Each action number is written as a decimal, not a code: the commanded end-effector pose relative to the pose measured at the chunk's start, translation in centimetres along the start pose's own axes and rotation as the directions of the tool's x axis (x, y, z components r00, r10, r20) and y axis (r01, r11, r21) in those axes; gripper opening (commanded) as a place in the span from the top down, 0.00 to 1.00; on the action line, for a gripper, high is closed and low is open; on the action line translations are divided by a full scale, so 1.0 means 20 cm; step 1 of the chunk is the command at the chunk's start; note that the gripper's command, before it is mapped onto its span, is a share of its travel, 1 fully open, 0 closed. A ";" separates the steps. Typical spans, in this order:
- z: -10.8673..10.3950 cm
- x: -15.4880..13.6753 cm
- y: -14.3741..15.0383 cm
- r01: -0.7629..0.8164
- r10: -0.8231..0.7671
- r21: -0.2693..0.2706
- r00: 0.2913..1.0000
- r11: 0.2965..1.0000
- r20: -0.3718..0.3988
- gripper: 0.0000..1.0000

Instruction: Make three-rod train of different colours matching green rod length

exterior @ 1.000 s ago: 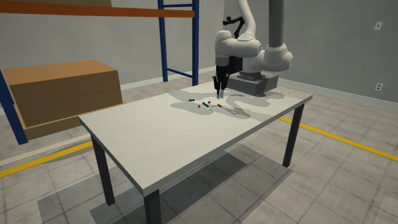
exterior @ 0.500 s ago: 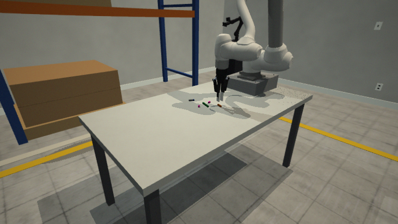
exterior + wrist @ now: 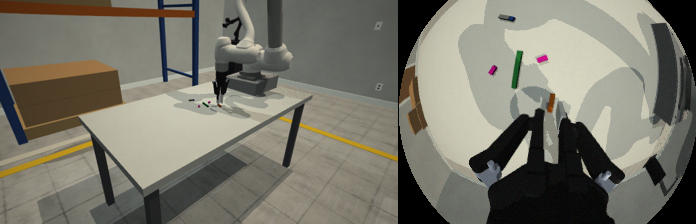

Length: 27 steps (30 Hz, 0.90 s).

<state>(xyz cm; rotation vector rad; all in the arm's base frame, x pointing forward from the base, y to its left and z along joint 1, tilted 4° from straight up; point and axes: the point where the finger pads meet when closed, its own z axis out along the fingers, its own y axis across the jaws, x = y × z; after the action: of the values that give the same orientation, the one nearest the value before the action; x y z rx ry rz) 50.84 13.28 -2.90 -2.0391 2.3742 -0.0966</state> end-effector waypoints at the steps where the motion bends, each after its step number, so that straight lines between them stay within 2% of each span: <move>1: 0.01 0.00 0.00 0.000 0.000 0.000 1.000 1.000 0.000 0.85; 27: 0.03 0.00 0.00 0.000 0.000 0.000 1.000 1.000 0.000 0.85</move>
<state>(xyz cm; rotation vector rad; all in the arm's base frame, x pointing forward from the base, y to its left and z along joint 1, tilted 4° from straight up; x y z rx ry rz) 50.87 13.26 -3.46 -2.0391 2.3742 -0.0966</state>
